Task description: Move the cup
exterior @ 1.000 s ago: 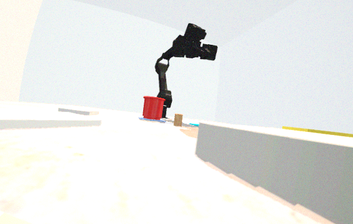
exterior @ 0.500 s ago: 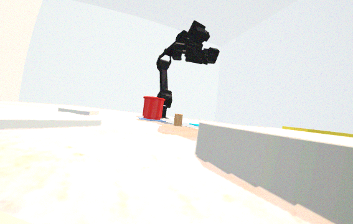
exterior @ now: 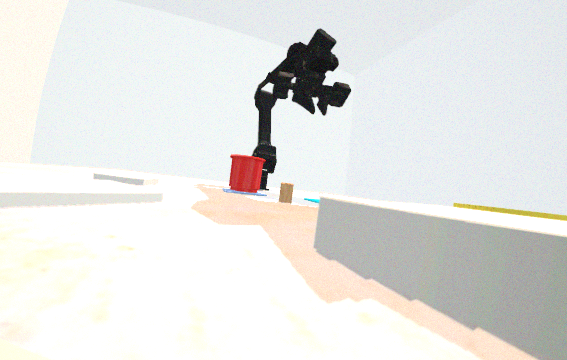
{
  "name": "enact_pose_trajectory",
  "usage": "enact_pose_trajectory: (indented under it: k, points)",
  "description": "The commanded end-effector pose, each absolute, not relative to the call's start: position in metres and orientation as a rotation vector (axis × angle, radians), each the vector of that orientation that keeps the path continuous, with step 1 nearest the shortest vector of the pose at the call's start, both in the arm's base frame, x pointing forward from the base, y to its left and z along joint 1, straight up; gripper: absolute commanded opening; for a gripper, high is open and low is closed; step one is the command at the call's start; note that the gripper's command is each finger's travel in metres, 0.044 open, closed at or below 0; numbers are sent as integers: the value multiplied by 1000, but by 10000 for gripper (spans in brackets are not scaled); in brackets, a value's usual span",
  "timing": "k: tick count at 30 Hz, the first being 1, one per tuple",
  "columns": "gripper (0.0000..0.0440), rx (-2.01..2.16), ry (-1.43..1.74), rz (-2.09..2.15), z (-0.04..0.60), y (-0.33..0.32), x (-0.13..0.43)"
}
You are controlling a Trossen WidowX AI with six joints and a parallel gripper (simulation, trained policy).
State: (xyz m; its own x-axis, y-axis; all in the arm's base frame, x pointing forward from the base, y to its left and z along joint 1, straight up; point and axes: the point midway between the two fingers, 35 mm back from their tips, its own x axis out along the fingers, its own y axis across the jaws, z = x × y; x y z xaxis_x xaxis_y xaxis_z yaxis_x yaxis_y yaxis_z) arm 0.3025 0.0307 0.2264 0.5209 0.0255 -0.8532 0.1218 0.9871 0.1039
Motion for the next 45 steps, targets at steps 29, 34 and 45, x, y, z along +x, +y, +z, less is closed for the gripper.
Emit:
enact_pose_trajectory:
  k: [29,34,45]
  points:
    - [115,3,1456,-101,188,-9,278]
    - [119,-12,1507,-105,179,-17,276]
    - [143,-35,1576,-106,155,-36,272]
